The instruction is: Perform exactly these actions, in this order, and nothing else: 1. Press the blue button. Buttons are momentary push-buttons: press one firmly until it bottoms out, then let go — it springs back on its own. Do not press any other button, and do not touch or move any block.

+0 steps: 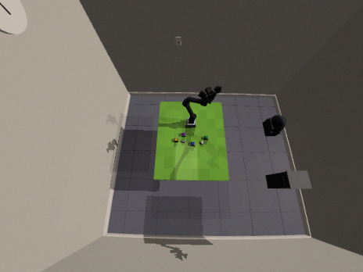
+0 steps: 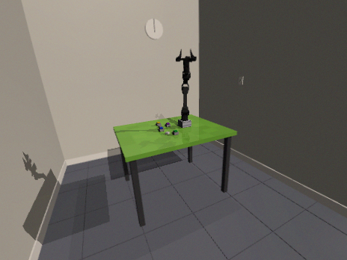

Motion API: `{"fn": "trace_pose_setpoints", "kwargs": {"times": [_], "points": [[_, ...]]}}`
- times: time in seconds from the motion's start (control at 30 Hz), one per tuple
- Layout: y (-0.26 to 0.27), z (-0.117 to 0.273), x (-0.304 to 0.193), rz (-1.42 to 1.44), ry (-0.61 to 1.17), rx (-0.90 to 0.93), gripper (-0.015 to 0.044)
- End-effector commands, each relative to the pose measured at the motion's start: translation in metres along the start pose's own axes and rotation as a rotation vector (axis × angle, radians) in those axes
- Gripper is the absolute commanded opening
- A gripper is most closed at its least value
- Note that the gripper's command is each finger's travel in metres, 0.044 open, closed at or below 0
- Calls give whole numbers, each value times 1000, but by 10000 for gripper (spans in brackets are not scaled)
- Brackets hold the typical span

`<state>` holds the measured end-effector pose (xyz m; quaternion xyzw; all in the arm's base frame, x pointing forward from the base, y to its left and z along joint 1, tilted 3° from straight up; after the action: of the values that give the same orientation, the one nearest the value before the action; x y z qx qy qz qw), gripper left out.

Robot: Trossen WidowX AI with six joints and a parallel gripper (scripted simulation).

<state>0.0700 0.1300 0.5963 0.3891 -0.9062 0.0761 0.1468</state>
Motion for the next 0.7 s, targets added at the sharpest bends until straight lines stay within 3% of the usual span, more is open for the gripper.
{"fn": "trace_pose_setpoints", "kwargs": {"times": [0.0, 0.33, 0.67], "points": [[-2, 4, -57, 75, 235, 35, 400], [-39, 43, -170, 207, 771, 23, 400], [-104, 118, -247, 263, 1317, -102, 400]]}}
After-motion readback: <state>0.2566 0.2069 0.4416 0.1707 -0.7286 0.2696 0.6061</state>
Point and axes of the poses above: the point midway between the two fingers, 35 mm back from their tips, its own z axis back along the fingers, its own y axis across the jaws, x = y × z, the point moved 9 cm from there along z, back along the fingers, and after that the axes turned 6 degrees about z, right-handed, at the moved point
